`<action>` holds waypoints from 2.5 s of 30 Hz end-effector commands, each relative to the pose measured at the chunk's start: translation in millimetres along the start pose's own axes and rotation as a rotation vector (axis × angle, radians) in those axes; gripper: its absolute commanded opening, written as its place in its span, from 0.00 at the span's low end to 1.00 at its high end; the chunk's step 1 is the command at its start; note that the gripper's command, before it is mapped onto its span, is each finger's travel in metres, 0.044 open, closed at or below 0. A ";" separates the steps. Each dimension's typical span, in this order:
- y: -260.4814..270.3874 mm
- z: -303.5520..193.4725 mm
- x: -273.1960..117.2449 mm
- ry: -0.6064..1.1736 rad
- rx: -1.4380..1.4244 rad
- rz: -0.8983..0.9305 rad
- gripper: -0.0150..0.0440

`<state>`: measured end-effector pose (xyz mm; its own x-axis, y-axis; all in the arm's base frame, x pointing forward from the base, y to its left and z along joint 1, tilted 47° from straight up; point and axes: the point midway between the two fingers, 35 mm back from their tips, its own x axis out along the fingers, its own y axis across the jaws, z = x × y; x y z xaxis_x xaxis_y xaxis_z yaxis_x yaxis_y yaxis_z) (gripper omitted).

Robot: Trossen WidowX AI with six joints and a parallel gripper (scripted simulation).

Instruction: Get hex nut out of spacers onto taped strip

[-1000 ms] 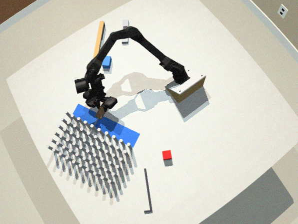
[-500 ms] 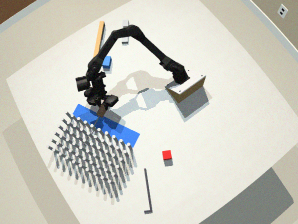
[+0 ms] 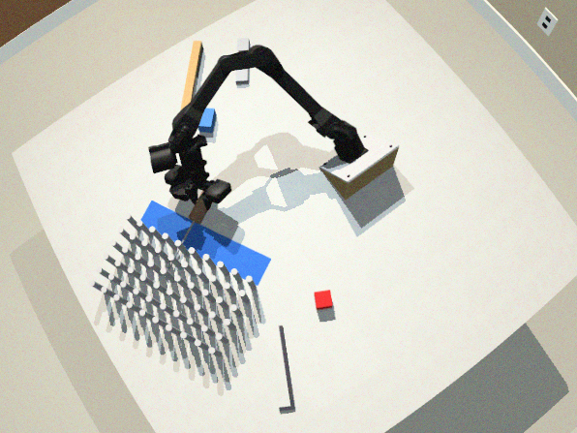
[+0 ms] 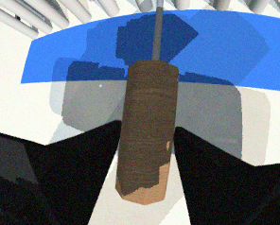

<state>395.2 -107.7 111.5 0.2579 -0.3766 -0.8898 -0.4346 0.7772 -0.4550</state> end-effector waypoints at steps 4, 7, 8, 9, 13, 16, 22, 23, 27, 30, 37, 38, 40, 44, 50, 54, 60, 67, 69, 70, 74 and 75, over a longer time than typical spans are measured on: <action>0.9 -3.6 -1.9 -0.006 -0.003 0.004 0.25; 0.9 -5.5 -2.7 -0.006 -0.003 0.004 0.25; 0.9 -6.1 -3.0 -0.006 -0.003 0.004 0.25; 0.9 -6.8 -3.3 -0.006 -0.003 0.004 0.25; 0.9 -9.3 -4.4 -0.006 -0.003 0.004 0.25; 0.9 -11.2 -5.2 -0.006 -0.003 0.004 0.25; 0.9 -15.1 -6.9 -0.005 -0.004 0.004 0.25; 0.9 -15.7 -7.2 -0.005 -0.004 0.004 0.25; 0.9 -18.2 -8.3 -0.005 -0.004 0.004 0.25; 0.9 -20.1 -9.1 -0.005 -0.004 0.004 0.25; 1.0 -24.6 -11.0 -0.005 -0.004 0.004 0.25; 1.0 -25.2 -11.3 -0.005 -0.004 0.004 0.25; 1.0 -26.5 -11.8 -0.005 -0.004 0.004 0.25; 1.0 -29.2 -13.0 -0.005 -0.004 0.004 0.25; 1.1 -33.1 -14.7 -0.005 -0.005 0.004 0.25; 1.2 -35.8 -15.8 -0.005 -0.005 0.004 0.25; 1.2 -39.7 -17.4 -0.005 -0.005 0.004 0.25; 1.2 -44.3 -19.4 -0.004 -0.005 0.004 0.25; 1.2 -45.6 -19.9 -0.004 -0.005 0.004 0.25; 1.2 -46.2 -20.2 -0.004 -0.005 0.004 0.25; 1.2 -48.8 -21.3 -0.004 -0.005 0.004 0.25; 1.2 -49.5 -21.6 -0.004 -0.005 0.004 0.25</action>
<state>348.7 -124.4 128.5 0.2598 -0.3788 -0.8883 -0.4343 0.7757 -0.4578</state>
